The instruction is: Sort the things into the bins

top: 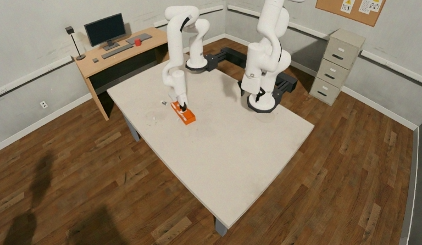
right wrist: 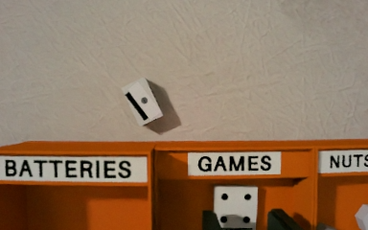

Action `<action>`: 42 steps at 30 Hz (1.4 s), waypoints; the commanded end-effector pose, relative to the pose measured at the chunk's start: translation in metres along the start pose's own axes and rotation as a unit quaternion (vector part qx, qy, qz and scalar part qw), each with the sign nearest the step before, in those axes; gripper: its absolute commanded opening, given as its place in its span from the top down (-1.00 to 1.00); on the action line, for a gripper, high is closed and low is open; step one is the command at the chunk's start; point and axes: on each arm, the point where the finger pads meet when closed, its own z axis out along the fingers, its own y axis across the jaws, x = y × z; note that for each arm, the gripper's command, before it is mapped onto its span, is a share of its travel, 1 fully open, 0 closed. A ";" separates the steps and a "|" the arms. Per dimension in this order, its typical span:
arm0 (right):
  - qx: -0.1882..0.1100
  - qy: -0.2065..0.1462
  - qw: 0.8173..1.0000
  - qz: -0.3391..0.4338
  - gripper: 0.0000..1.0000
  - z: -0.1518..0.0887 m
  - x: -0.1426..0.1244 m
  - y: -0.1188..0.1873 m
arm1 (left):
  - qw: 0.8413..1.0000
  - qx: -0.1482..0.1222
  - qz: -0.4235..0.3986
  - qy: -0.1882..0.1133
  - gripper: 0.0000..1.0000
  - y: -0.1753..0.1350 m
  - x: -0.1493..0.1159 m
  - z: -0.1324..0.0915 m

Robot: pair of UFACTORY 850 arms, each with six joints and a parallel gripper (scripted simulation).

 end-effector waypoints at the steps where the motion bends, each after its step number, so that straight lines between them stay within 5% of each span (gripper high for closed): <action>1: 0.001 0.001 1.000 0.000 0.35 -0.003 0.001 -0.001 | 1.000 0.000 0.000 -0.001 -1.00 0.000 -0.001 0.000; 27: 0.001 0.001 1.000 0.000 0.35 -0.043 0.000 -0.001 | 1.000 0.000 0.000 -0.001 -1.00 0.000 -0.001 0.000; 35: 0.001 0.000 0.992 0.128 0.37 -0.045 0.049 0.013 | 1.000 0.000 0.000 -0.001 -1.00 0.000 -0.001 0.000; 42: 0.004 -0.001 0.963 0.270 0.37 -0.047 0.105 0.028 | 1.000 0.000 0.000 -0.001 -1.00 0.000 -0.001 0.000</action>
